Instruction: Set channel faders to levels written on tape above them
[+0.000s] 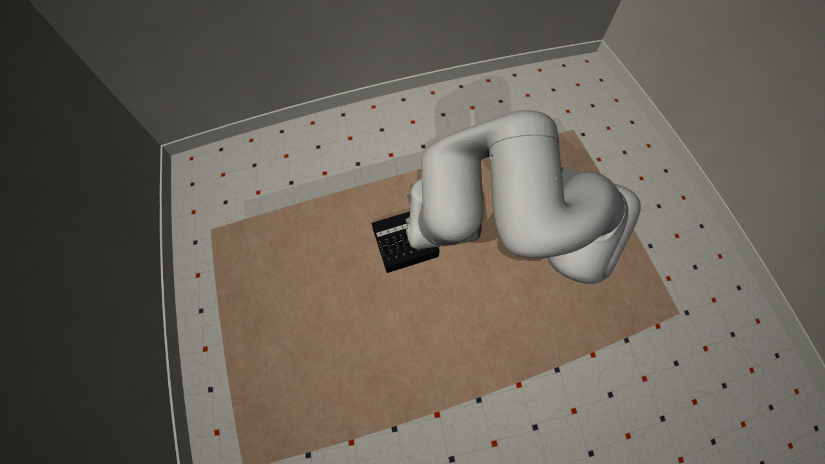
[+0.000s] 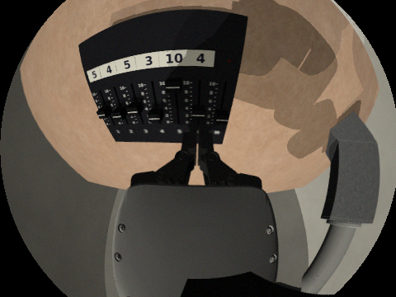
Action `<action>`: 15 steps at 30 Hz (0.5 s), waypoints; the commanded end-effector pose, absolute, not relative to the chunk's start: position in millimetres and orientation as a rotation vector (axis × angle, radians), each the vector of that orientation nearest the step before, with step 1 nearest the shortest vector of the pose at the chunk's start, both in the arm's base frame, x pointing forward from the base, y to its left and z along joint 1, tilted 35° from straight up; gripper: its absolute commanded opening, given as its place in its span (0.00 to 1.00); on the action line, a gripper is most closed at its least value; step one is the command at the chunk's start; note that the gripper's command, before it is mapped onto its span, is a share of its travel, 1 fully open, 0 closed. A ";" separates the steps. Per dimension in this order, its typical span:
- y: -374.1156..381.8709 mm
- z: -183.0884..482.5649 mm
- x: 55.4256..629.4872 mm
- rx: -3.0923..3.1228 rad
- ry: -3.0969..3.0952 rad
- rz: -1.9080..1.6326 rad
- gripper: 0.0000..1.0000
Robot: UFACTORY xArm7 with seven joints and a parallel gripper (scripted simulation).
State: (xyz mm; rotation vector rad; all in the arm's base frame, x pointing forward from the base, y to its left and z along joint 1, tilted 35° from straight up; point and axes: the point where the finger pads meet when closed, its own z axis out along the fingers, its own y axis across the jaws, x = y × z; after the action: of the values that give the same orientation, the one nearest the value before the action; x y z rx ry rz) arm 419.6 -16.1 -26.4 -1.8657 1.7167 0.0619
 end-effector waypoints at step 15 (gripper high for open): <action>-33.5 3.6 407.6 -1.865 1.718 0.058 0.00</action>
State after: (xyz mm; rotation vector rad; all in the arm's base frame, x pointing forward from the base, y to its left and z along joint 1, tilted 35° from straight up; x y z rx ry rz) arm 410.4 -27.7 -5.6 -1.8653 1.7169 0.0599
